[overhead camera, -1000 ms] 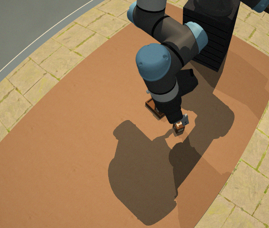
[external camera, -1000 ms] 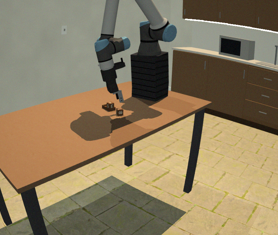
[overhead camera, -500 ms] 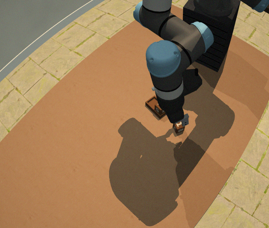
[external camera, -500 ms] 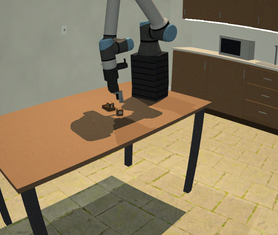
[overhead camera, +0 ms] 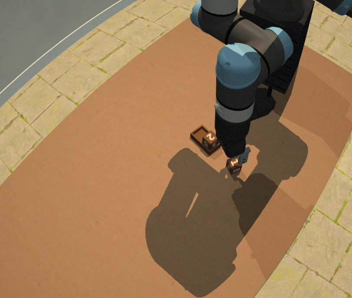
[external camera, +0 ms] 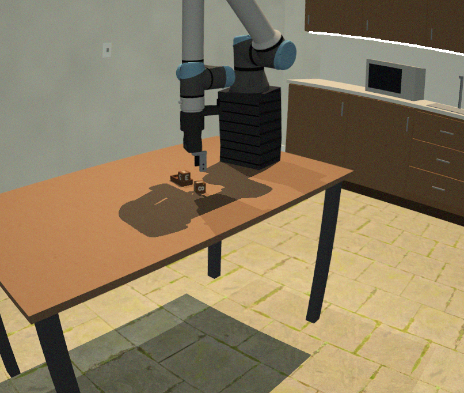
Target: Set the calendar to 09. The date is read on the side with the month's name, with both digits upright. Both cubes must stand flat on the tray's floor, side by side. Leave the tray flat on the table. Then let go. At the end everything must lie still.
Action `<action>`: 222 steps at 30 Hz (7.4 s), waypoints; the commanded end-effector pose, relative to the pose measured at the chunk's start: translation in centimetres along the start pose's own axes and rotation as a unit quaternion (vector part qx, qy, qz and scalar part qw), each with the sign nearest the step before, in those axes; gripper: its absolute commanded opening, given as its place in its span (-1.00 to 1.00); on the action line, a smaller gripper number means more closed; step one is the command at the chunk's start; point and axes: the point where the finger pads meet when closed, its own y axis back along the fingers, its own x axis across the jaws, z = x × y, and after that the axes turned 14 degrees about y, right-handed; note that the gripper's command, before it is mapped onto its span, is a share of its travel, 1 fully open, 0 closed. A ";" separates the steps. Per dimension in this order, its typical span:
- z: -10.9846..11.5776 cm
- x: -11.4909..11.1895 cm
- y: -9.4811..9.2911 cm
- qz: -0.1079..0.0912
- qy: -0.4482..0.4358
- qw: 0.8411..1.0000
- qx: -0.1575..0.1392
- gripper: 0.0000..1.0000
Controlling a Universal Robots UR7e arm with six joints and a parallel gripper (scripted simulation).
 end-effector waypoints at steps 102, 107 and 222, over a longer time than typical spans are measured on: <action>-0.5 -2.5 0.8 -0.015 0.746 0.666 -0.010 1.00; -0.4 -2.4 0.9 -0.016 0.776 0.631 -0.009 1.00; 0.0 -0.2 1.1 -0.018 1.000 0.000 0.003 0.80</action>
